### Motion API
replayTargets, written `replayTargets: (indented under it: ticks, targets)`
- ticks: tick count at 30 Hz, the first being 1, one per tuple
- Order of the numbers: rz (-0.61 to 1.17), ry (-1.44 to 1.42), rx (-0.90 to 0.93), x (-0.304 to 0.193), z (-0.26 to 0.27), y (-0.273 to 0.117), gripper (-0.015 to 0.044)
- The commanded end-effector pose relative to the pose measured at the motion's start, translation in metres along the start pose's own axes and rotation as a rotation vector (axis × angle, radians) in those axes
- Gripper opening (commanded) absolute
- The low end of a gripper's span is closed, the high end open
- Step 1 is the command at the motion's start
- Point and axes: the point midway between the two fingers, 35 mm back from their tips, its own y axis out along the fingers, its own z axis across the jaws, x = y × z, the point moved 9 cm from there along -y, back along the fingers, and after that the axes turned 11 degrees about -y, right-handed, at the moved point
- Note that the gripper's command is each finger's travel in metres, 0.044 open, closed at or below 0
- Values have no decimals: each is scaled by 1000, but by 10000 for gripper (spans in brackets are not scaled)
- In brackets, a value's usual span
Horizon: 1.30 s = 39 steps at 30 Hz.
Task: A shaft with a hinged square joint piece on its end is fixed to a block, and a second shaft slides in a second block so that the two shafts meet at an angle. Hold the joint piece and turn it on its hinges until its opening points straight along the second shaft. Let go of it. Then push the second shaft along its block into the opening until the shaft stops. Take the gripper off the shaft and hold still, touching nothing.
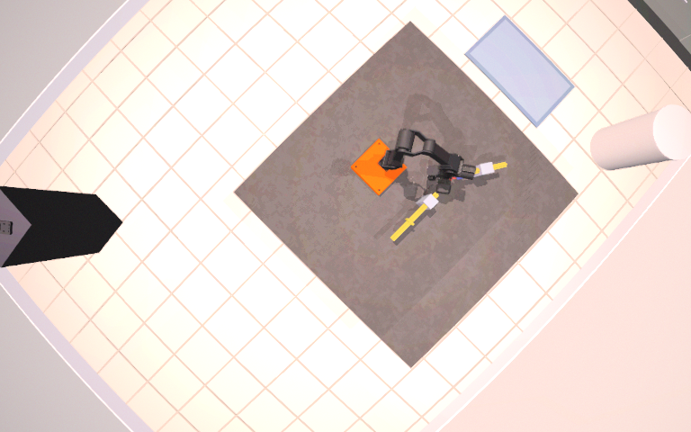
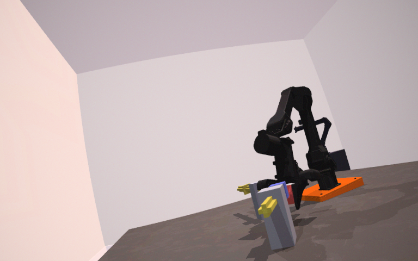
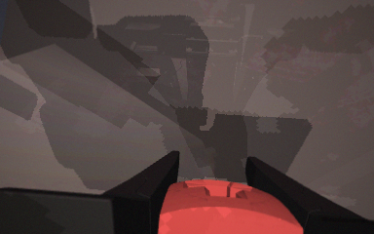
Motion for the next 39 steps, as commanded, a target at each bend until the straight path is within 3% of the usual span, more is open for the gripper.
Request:
replayTargets:
  ticks: [1, 37, 39]
  targets:
    - [0, 6, -1, 0, 0, 1, 182]
    - [0, 6, -1, 0, 0, 1, 182]
    - [0, 0, 0, 0, 0, 0, 147]
